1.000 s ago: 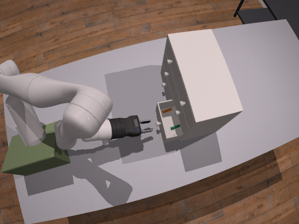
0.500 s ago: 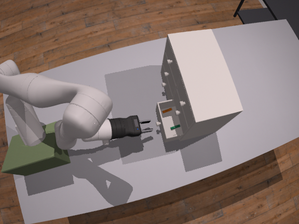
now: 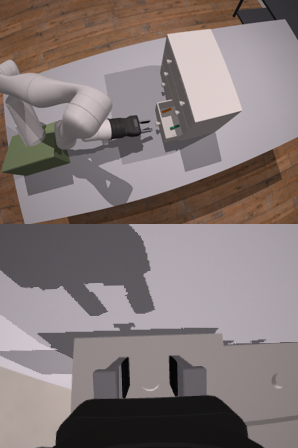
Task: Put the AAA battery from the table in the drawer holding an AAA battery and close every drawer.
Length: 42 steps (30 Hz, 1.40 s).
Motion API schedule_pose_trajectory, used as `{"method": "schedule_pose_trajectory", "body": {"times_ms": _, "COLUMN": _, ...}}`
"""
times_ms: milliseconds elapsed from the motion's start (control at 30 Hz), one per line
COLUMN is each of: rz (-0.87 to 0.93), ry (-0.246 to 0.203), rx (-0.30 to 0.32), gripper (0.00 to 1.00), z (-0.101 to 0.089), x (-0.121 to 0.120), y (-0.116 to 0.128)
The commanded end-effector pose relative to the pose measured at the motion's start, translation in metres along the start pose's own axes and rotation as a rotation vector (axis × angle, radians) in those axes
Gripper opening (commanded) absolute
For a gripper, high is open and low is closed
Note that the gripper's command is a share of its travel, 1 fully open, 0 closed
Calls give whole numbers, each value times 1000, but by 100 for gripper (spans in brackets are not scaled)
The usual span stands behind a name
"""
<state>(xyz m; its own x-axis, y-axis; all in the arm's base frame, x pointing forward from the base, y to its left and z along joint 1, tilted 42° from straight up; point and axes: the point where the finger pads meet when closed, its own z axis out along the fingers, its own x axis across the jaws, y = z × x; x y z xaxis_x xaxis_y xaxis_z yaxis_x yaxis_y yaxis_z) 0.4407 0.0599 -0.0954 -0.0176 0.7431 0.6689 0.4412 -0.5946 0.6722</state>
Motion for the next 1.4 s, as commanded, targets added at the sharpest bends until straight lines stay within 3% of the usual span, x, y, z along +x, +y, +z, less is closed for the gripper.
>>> {"method": "schedule_pose_trajectory", "body": {"times_ms": 0, "rz": -1, "ry": 0, "rx": -2, "gripper": 67, "z": 0, "x": 0, "y": 1}}
{"method": "schedule_pose_trajectory", "body": {"times_ms": 1367, "rz": -1, "ry": 0, "rx": -2, "gripper": 67, "z": 29, "x": 0, "y": 12}}
